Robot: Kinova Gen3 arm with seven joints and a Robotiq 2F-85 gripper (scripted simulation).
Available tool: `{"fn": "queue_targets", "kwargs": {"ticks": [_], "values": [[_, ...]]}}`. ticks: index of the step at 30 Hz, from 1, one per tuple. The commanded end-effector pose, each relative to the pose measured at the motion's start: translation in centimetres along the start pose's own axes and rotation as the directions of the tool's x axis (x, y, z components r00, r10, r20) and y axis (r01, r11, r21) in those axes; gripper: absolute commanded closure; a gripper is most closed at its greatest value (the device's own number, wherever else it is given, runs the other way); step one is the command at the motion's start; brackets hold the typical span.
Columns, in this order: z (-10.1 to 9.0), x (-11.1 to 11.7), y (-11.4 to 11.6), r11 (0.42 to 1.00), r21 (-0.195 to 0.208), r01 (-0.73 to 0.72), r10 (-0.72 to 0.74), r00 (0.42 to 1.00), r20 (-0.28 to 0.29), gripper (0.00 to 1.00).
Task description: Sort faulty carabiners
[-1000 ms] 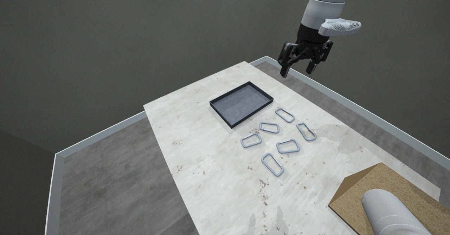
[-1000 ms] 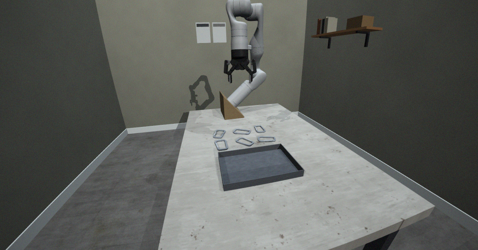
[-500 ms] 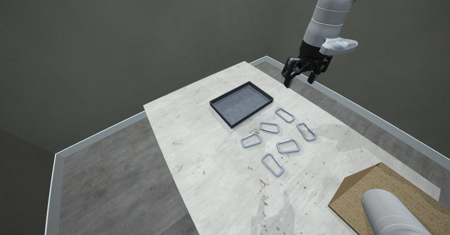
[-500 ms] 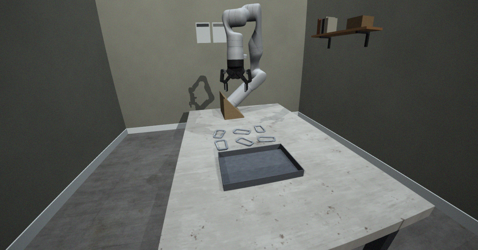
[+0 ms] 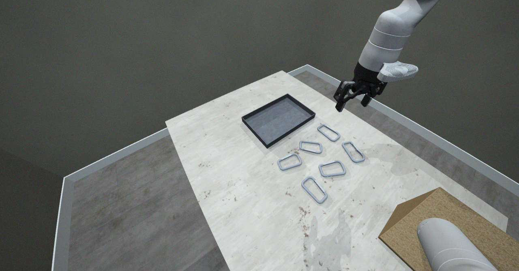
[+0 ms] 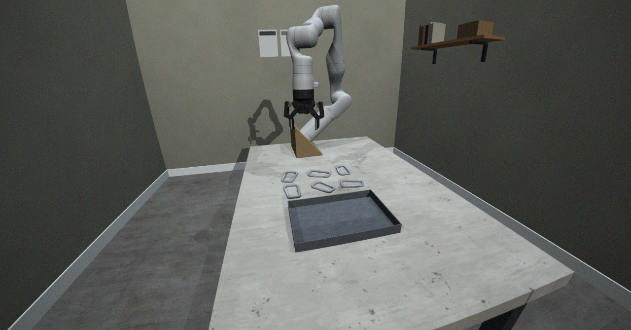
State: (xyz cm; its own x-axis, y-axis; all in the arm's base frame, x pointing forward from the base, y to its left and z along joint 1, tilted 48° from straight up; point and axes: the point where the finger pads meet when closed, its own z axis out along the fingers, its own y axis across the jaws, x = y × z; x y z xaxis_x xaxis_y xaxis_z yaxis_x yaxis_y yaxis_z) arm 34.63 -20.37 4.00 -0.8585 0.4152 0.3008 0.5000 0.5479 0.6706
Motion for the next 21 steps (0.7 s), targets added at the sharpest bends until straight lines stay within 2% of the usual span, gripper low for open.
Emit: {"fn": "queue_targets", "kwargs": {"ticks": [1,9,10,21], "values": [[1.7,0.9,-1.1,1.000,-0.014,-0.012,0.012,1.000,-0.013,0.00],[1.7,0.9,-1.1,1.000,-0.014,-0.012,0.012,1.000,-0.013,0.00],[6.2,2.5,-4.5,1.000,-0.013,-0.010,0.010,1.000,-0.014,0.00],[6.2,2.5,-4.5,1.000,-0.013,-0.010,0.010,1.000,-0.014,0.00]]}}
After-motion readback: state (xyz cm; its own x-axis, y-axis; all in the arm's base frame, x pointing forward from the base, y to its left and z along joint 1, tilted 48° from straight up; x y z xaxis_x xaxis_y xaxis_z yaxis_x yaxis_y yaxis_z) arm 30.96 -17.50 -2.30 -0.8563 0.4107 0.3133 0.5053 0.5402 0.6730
